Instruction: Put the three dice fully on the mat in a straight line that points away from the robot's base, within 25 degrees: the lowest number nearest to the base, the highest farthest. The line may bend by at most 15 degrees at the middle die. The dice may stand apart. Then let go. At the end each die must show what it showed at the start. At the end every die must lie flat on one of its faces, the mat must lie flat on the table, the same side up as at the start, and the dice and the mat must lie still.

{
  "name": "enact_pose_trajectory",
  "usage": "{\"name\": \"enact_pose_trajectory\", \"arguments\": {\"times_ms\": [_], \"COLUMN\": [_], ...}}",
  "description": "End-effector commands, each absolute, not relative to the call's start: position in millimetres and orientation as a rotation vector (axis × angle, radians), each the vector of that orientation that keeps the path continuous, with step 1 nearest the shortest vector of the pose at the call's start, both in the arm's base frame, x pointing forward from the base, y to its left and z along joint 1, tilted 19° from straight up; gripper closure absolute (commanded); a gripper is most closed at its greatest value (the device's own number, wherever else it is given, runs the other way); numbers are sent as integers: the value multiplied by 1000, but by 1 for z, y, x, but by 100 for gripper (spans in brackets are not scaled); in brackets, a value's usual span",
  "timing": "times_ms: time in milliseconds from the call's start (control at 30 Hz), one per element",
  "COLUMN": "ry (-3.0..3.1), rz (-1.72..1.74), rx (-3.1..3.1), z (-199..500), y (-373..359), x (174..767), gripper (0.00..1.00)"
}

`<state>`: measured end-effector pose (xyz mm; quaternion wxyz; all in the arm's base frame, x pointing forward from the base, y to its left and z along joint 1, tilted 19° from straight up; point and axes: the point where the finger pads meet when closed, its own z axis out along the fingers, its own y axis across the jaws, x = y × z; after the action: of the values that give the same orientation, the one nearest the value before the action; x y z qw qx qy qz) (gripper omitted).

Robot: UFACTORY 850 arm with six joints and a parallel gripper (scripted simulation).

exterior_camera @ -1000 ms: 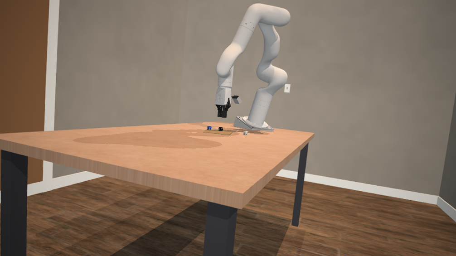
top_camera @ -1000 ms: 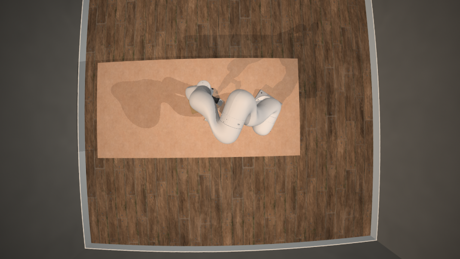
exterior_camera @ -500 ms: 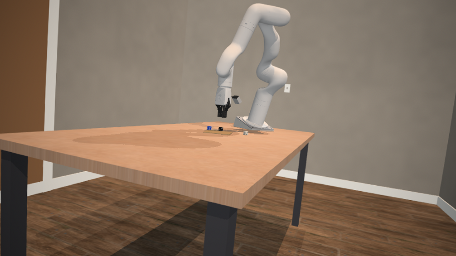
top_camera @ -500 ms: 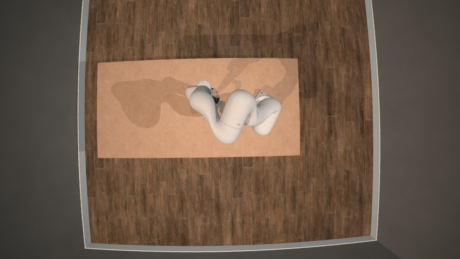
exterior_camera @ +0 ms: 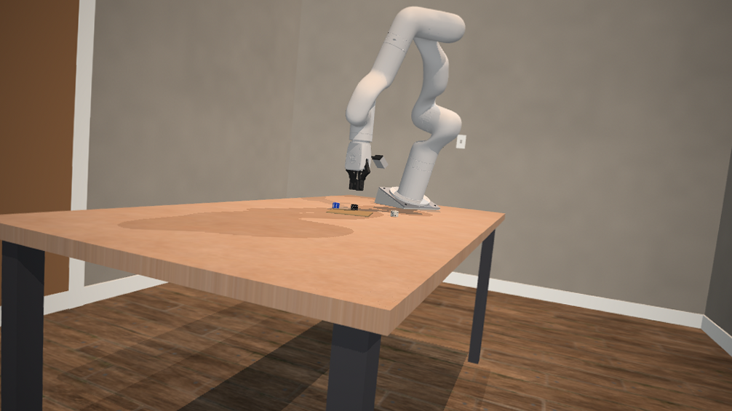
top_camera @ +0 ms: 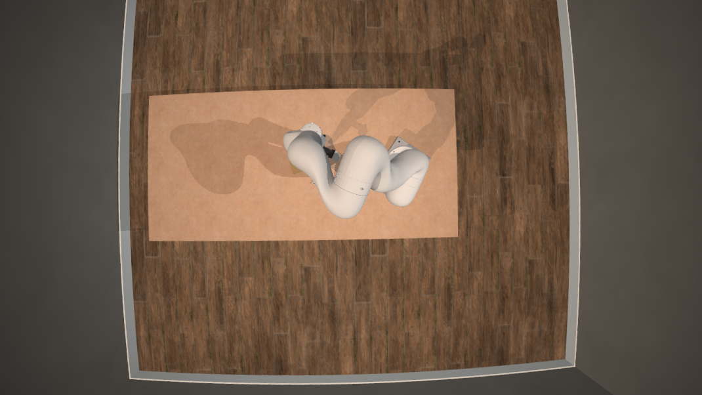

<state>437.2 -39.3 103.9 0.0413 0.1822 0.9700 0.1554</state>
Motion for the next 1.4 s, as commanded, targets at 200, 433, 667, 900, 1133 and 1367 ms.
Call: {"name": "enact_pose_trajectory", "arguments": {"times_ms": [200,433,667,900,1133,1367], "ry": [2968,2968,2968,2968,2968,2968], "rz": [476,476,476,476,476,476], "rx": [558,558,558,558,558,558], "z": [95,84,76,67,62,59], "y": [-37,-34,-31,-29,-27,-26], "x": [439,440,441,442,443,443], "gripper": [64,64,64,64,64,64]}}
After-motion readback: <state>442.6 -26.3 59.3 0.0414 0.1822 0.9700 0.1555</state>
